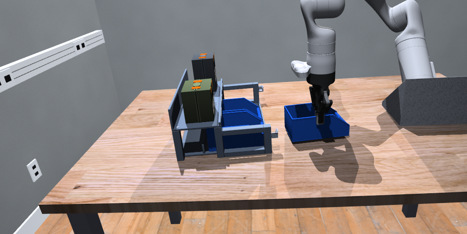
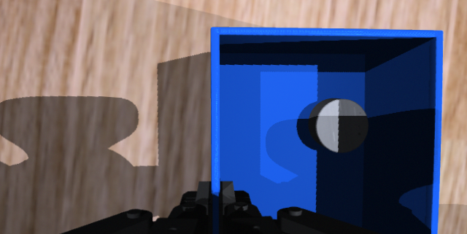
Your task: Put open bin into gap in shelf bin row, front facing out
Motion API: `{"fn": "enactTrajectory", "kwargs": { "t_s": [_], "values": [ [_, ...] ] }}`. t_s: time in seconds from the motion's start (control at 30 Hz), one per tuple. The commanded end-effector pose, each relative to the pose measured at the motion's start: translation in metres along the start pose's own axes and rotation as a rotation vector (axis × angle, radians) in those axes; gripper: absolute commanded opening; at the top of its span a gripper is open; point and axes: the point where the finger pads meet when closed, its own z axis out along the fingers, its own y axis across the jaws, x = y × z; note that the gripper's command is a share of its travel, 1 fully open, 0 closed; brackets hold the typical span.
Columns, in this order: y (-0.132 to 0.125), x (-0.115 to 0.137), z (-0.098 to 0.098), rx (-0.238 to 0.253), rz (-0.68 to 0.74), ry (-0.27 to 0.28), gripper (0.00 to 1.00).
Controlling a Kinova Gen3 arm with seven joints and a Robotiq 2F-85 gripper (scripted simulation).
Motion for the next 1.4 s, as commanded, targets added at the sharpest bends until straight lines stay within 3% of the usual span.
{"fn": "enactTrajectory", "kwargs": {
  "t_s": [0.0, 0.7, 0.87, 1.27, 1.37],
  "values": [
    [-0.001, 0.001, -0.002, 0.002, 0.0, 0.003, 0.1],
    [0.0, 0.001, -0.011, 0.002, 0.0, 0.003, 0.1],
    [-0.001, 0.001, -0.025, 0.002, 0.0, 0.003, 0.1],
    [-0.001, 0.001, -0.025, 0.002, 0.0, 0.003, 0.1],
    [0.018, 0.0, -0.024, 0.002, 0.033, 0.003, 0.1]
  ]
}}
